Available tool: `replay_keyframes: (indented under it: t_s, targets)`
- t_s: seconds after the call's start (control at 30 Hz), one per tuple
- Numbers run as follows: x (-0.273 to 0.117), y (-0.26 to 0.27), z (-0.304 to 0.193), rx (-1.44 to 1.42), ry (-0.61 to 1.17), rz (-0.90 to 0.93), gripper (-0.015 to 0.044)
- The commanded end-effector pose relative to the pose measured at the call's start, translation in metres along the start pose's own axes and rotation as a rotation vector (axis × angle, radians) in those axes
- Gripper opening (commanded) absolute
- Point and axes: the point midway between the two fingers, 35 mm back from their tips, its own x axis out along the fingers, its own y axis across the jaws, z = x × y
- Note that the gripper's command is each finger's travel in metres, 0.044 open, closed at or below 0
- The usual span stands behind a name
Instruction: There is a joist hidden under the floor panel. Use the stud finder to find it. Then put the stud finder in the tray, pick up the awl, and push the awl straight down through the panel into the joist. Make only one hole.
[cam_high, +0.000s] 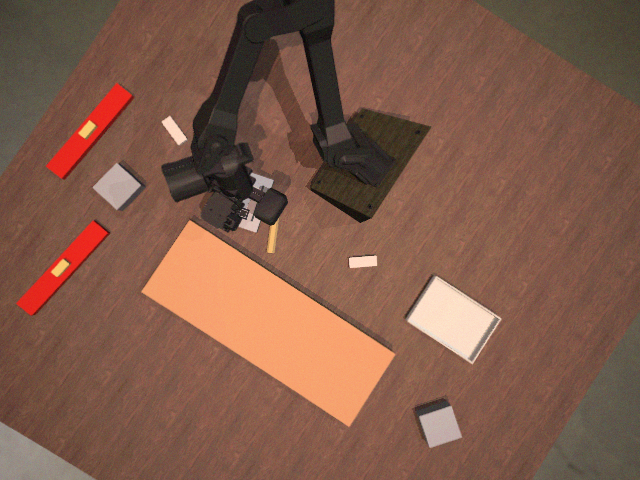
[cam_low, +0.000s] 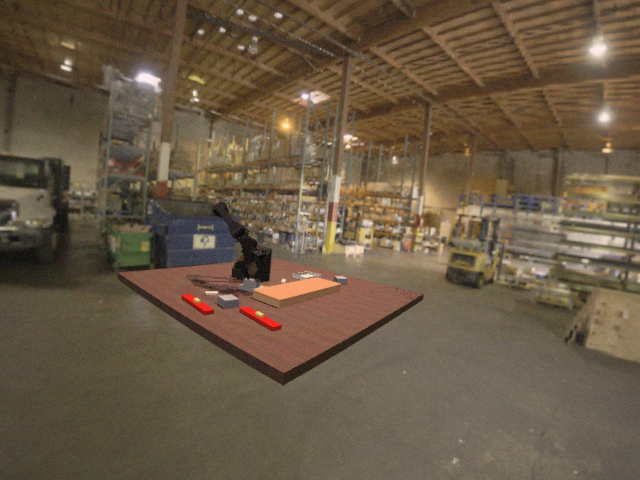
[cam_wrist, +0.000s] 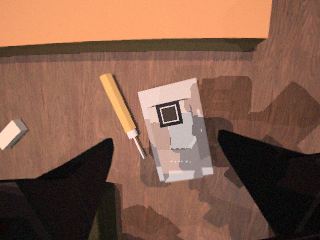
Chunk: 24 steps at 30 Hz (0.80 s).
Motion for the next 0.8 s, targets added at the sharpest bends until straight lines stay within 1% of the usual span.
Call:
replay_keyframes:
  t_s: [0.0,0.37,0.77]
  targets:
    - [0.001,0.000,-0.004,-0.218,-0.036,-0.151,0.0440]
    - [0.002,0.000,-0.004,-0.218,-0.036,-0.151,0.0440]
    - [0.021,-0.004,-0.007,-0.217,-0.035,-0.149,0.0440]
